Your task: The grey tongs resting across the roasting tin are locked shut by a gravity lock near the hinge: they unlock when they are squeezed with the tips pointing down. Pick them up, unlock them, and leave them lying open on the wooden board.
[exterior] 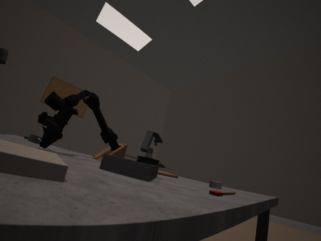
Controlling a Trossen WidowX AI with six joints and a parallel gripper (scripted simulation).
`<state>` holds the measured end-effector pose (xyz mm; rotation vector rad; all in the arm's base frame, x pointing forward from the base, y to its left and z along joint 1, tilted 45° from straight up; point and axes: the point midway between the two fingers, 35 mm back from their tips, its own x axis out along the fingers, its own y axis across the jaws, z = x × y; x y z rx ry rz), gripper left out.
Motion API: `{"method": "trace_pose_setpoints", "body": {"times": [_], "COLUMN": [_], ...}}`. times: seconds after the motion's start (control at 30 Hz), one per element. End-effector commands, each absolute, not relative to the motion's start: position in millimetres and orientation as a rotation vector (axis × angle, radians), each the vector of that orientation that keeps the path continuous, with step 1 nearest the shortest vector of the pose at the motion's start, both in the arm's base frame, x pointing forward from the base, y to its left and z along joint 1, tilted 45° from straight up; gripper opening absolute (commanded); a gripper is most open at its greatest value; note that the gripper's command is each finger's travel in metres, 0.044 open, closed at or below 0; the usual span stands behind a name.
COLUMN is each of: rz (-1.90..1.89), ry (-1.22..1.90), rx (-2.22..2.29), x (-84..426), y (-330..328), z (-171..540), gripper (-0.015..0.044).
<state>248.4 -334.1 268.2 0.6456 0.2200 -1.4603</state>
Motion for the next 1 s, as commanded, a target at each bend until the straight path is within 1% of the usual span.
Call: {"method": "trace_pose_setpoints", "body": {"times": [0.0, 0.23, 0.4, 0.7, 0.9, 0.97], "rz": [-1.352, -1.078, -0.906, -0.595, -0.372, -0.309], "ry": [0.374, 0.654, 0.791, 1.067, 1.186, 1.201], "rx": [0.481, 0.105, -0.158, -0.789, -1.263, -1.329], "x": [290.0, 368.1, 400.3, 417.5, 409.3, 406.8], "y": [-302.9, -218.9, -156.5, -60.7, -1.4, 10.2], "z": [249.5, 205.3, 178.6, 103.0, 57.5, 44.3], "gripper": [0.026, 0.026, 0.026, 0.026, 0.026, 0.026]}}
